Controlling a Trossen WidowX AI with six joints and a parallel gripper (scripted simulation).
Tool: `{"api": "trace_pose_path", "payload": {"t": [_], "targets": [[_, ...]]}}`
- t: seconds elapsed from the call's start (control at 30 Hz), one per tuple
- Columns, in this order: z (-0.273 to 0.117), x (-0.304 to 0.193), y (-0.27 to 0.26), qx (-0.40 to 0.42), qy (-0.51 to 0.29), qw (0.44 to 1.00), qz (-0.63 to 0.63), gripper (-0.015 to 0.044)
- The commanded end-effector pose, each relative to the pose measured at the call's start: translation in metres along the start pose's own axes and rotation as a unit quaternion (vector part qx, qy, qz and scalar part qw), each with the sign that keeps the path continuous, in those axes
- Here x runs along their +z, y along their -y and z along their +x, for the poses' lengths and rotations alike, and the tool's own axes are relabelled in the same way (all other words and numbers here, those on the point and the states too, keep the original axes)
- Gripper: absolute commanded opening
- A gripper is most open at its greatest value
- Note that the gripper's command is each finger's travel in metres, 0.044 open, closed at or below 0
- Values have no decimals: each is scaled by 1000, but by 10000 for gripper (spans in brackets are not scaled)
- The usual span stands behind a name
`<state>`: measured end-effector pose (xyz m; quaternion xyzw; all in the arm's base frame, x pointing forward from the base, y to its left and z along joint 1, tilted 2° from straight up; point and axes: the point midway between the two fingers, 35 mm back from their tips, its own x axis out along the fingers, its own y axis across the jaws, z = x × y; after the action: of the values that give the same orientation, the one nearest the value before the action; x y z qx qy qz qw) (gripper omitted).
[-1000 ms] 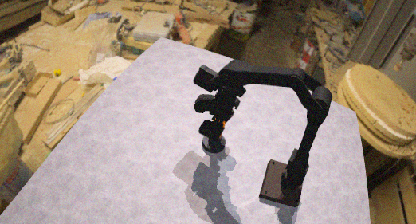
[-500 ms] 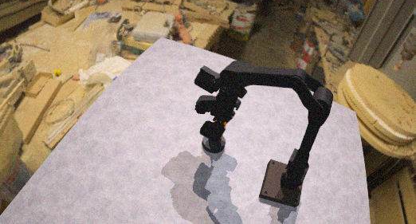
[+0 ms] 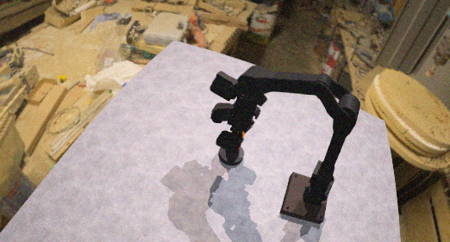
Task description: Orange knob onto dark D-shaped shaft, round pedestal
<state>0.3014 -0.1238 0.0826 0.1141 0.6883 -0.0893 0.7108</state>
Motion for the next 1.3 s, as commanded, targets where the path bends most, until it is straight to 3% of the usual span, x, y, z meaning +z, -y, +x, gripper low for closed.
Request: {"api": "trace_pose_path", "payload": {"t": [0.0,0.3,1.27], "targets": [[-4,3,1,0,3,1000,2,0],[-6,6,2,0,3,994,106,0],[-1,2,1,0,3,994,106,0]]}}
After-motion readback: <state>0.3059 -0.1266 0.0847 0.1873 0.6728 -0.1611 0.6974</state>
